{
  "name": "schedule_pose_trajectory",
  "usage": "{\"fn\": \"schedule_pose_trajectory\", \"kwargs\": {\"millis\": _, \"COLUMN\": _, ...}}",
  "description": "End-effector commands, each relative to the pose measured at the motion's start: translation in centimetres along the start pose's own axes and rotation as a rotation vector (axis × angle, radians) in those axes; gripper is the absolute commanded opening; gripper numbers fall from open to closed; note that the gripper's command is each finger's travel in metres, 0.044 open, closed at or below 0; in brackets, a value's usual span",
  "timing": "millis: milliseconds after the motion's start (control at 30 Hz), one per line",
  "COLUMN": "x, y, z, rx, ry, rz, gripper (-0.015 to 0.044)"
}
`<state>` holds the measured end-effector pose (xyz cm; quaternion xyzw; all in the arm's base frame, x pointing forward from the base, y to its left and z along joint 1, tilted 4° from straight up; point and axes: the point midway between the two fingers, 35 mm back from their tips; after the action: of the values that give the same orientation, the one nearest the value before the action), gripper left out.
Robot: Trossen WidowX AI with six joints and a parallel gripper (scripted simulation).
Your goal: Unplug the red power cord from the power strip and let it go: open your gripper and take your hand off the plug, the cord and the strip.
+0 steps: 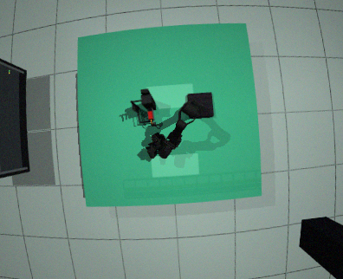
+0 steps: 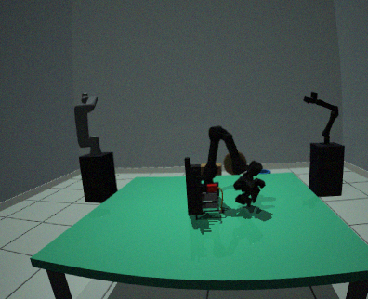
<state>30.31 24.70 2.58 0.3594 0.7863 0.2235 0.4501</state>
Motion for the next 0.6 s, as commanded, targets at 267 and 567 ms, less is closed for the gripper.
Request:
{"fn": "schedule_pose_trajectory", "kwargs": {"millis": 267, "x": -7.3, "y": 0.6, "z": 1.1, "rx": 0.192, "ry": 0.5, "rz": -1.342, "gripper": 0.016}}
{"fn": "schedule_pose_trajectory", "kwargs": {"millis": 567, "x": -10.8, "y": -0.1, "z": -1.1, "rx": 0.081, "ry": 0.796, "rz": -1.773, "gripper": 0.016}}
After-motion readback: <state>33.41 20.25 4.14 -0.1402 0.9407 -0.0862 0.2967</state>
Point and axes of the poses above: the point midway between the two fingers, 35 mm back from their tips, its own z axis out along the fingers, its own y axis across the jaws, x = y × z, and after that the axes turned 2 degrees about -z, right-handed
